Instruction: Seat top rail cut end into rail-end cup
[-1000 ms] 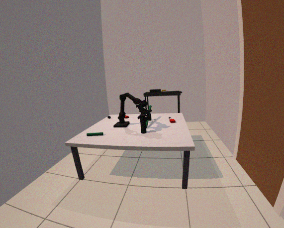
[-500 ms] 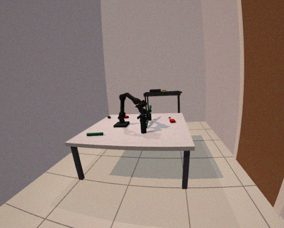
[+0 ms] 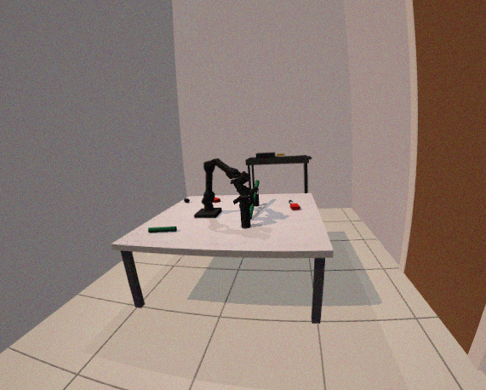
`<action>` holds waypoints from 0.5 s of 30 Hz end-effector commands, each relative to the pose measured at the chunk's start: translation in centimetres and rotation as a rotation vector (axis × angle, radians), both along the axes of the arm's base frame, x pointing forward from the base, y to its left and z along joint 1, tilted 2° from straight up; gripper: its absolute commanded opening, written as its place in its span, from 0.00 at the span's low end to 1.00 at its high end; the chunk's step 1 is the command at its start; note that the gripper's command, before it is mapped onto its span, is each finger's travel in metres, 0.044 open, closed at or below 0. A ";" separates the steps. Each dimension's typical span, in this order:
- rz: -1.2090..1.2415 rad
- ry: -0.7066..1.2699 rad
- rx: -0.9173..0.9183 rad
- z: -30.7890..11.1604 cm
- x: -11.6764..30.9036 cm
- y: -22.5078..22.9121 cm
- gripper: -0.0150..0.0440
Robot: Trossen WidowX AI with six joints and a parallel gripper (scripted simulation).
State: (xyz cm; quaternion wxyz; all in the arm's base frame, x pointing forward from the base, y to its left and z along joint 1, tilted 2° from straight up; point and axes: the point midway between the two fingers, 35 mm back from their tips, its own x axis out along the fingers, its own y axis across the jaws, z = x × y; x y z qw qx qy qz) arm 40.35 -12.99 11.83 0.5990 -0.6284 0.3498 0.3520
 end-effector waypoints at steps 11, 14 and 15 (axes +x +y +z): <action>0.088 0.008 -0.001 -0.2 -0.9 -0.1 0.25; 0.097 0.009 -0.001 -0.2 -1.0 -0.1 0.25; 0.106 0.010 -0.001 -0.2 -1.1 -0.1 0.25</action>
